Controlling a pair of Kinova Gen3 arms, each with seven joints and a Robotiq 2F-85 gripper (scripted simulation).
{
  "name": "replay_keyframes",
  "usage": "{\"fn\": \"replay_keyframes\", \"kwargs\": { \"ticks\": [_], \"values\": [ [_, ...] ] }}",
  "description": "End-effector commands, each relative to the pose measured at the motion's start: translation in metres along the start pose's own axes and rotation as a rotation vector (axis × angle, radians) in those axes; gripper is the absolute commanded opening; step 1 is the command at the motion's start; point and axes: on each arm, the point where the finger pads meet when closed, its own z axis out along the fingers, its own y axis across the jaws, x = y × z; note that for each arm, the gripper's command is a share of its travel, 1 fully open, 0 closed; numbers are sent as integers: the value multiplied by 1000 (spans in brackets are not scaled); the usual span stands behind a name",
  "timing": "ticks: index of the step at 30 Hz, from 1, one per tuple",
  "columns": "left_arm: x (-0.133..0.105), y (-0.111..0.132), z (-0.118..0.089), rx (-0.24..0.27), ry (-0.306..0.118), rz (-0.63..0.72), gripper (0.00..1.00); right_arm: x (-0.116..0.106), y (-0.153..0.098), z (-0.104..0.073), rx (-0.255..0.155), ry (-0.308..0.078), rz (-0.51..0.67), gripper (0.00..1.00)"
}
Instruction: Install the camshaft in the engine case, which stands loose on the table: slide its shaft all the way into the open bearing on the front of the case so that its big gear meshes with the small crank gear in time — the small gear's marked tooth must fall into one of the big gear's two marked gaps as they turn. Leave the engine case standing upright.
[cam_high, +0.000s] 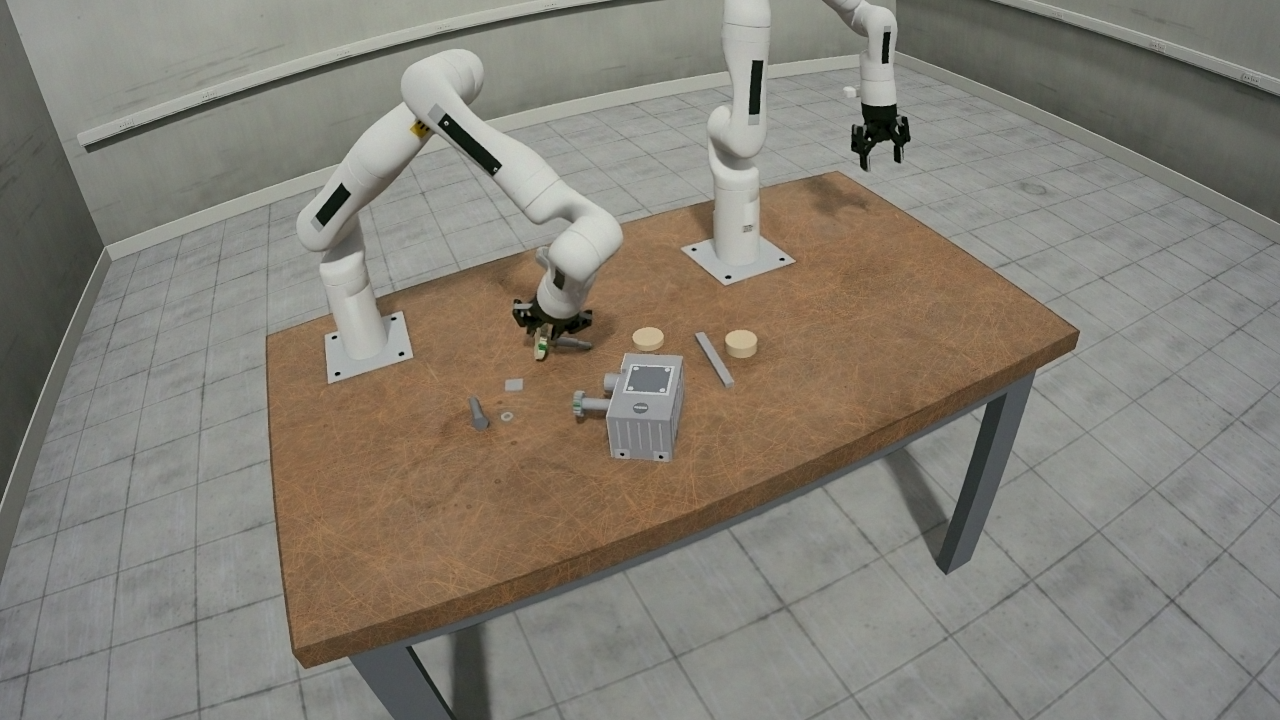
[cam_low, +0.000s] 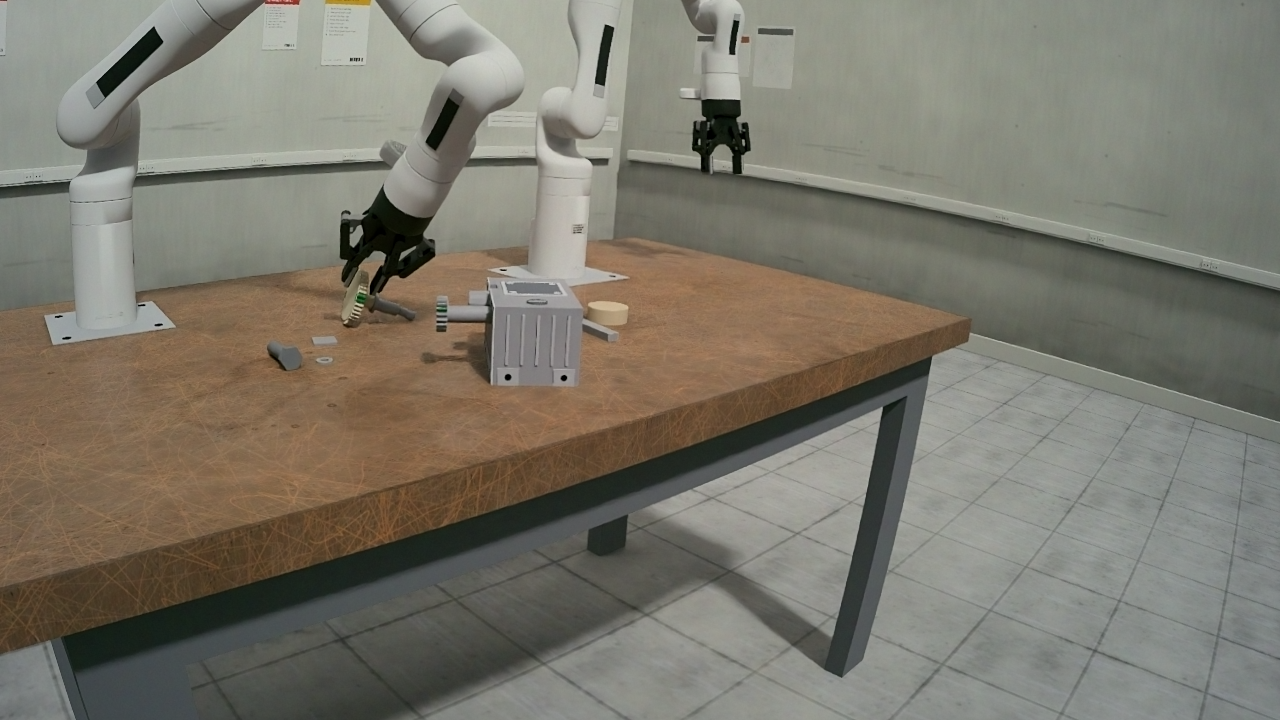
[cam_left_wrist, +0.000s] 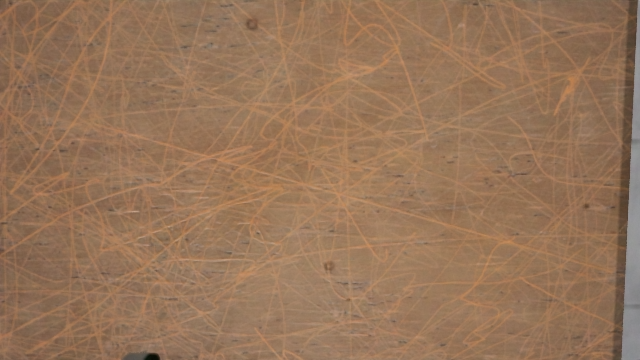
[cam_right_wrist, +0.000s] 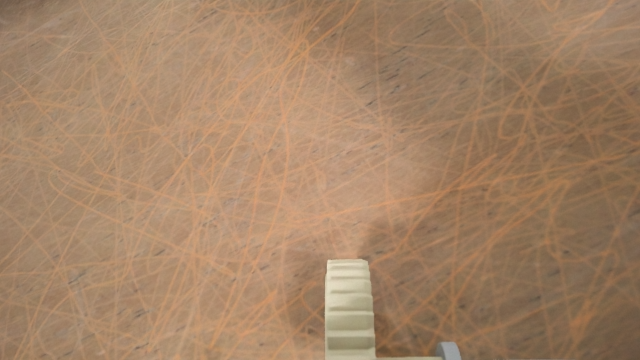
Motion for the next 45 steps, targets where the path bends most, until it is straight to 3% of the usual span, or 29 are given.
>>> {"fn": "replay_keyframes", "kwargs": {
  "ticks": [1, 10, 11, 45],
  "values": [
    [0, 0, 0, -1, 0, 0, 1000, 0, 2, 1, -6, -1, -6, 416],
    [0, 0, 0, -1, 0, 0, 1000, 0, 2, 1, -6, -1, -6, 416],
    [0, 0, 0, -1, 0, 0, 1000, 0, 2, 1, -6, -1, -6, 170],
    [0, 0, 0, -1, 0, 0, 1000, 0, 2, 1, -6, -1, -6, 170]
  ]
}}
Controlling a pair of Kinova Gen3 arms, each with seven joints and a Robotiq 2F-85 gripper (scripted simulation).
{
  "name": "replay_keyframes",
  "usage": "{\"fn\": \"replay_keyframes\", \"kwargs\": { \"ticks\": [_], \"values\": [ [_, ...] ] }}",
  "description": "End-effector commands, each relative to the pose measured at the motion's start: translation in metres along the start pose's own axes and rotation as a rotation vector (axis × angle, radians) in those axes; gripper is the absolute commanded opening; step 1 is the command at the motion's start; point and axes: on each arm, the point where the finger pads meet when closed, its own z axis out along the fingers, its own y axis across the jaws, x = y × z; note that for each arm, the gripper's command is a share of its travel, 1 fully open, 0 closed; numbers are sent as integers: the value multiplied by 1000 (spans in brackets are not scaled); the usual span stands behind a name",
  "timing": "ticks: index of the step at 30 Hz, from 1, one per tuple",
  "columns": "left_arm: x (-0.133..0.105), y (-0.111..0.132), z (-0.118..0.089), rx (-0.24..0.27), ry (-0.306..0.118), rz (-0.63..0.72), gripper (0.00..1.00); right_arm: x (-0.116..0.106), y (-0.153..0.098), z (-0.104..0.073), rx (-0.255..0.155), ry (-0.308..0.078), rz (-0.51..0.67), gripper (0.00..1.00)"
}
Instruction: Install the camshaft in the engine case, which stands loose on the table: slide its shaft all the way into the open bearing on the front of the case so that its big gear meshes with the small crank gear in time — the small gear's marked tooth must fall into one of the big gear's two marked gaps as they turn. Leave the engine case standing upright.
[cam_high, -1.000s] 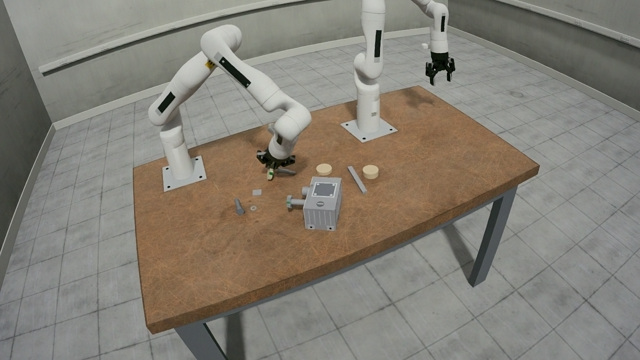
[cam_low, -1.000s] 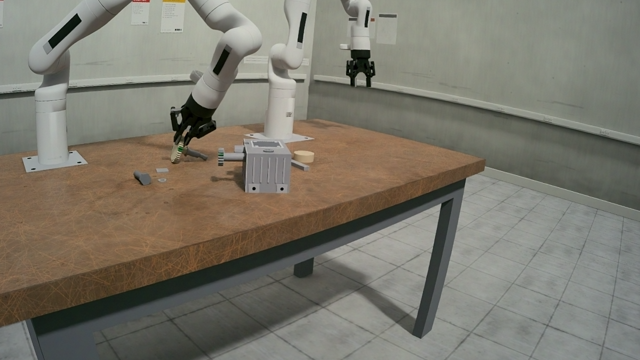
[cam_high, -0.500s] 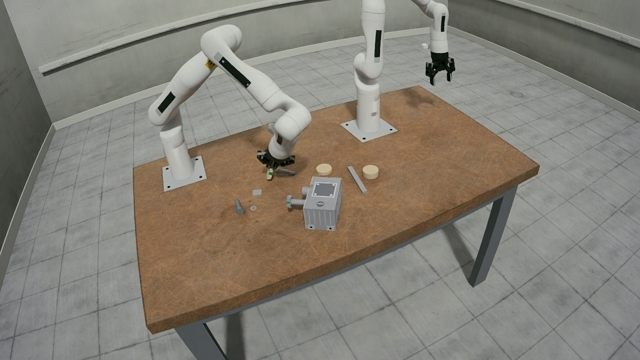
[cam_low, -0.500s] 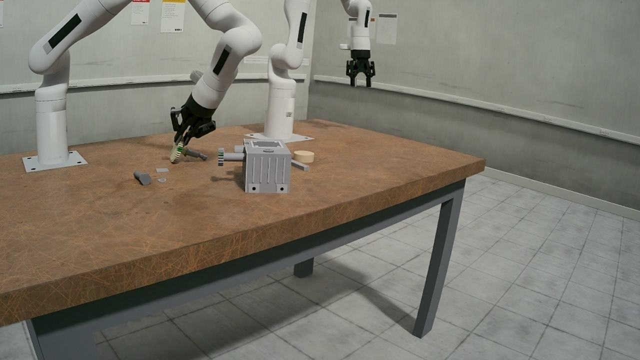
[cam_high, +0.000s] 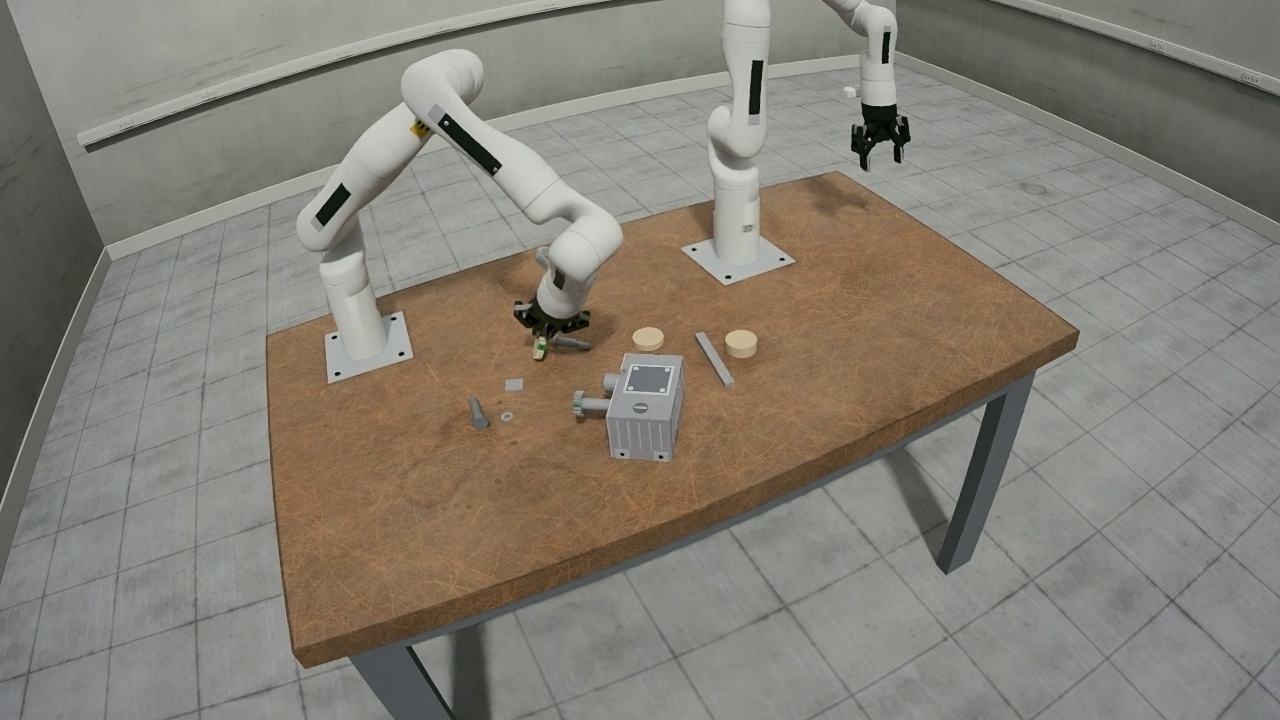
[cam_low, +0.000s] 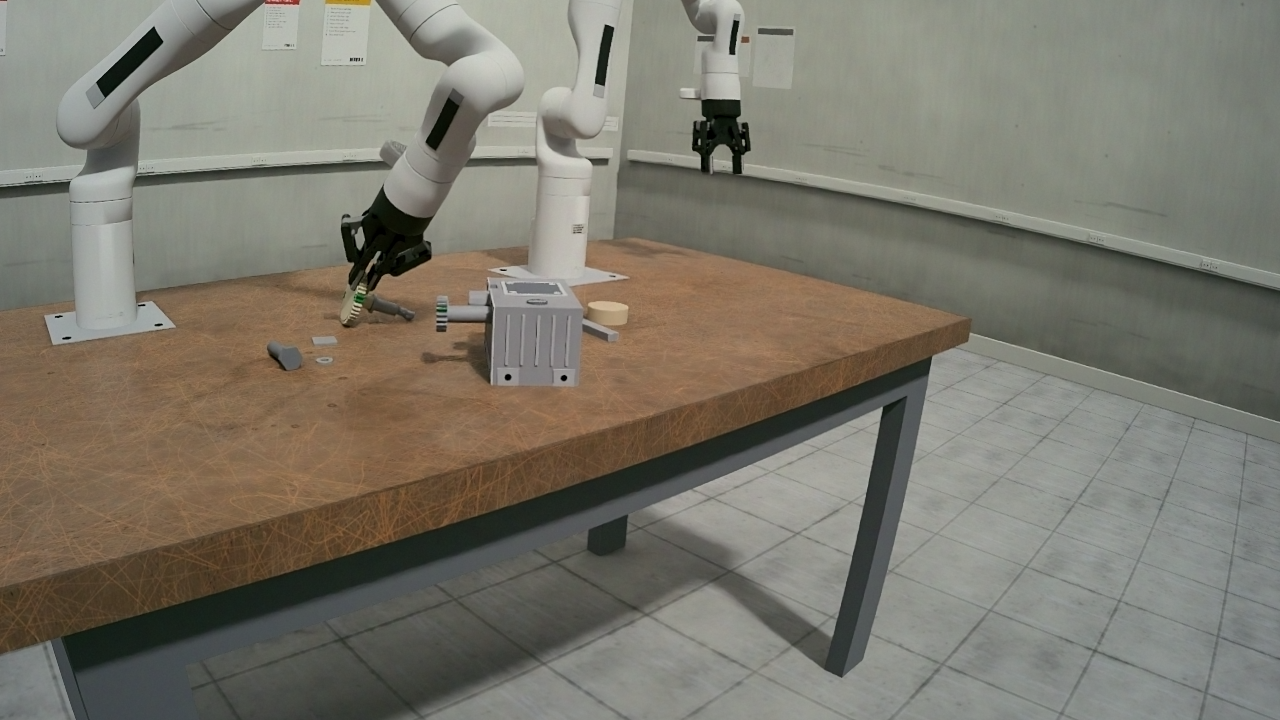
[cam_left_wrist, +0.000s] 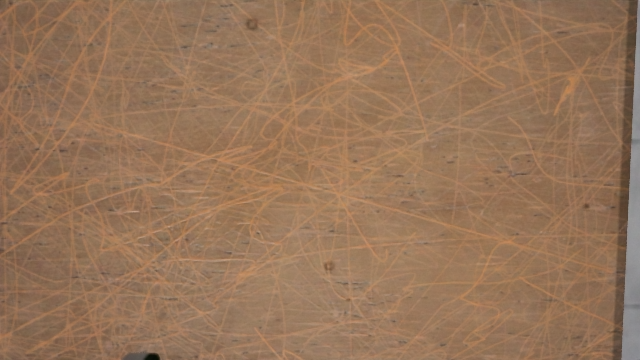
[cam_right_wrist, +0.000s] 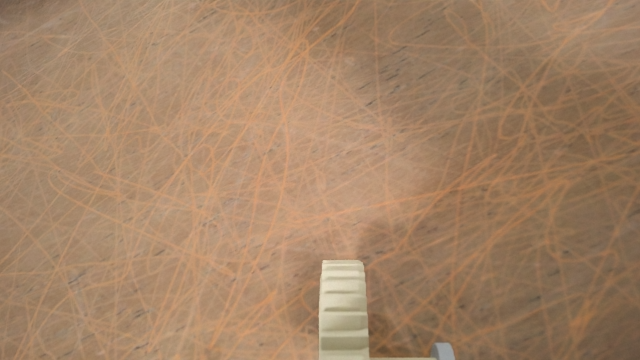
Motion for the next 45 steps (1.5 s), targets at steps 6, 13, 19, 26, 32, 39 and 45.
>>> {"fn": "replay_keyframes", "kwargs": {
  "ticks": [6, 13, 19, 26, 32, 39, 45],
  "values": [
    [0, 0, 0, -1, 0, 0, 1000, 1, 1, 0, -4, 1, -7, 170],
    [0, 0, 0, -1, 0, 0, 1000, 6, -2, -8, -6, 0, -9, 170],
    [0, 0, 0, -1, 0, 0, 1000, 14, -5, -20, -8, -1, -10, 170],
    [0, 0, 0, -1, 0, 0, 1000, 21, -10, -32, -8, -1, -6, 170],
    [0, 0, 0, -1, 0, 0, 1000, 29, -16, -44, -8, -1, -9, 170],
    [0, 0, 0, -1, 0, 0, 1000, 35, -20, -53, -8, -1, -10, 170],
    [0, 0, 0, -1, 0, 0, 1000, 38, -21, -56, -7, 0, -10, 170]
  ]
}}
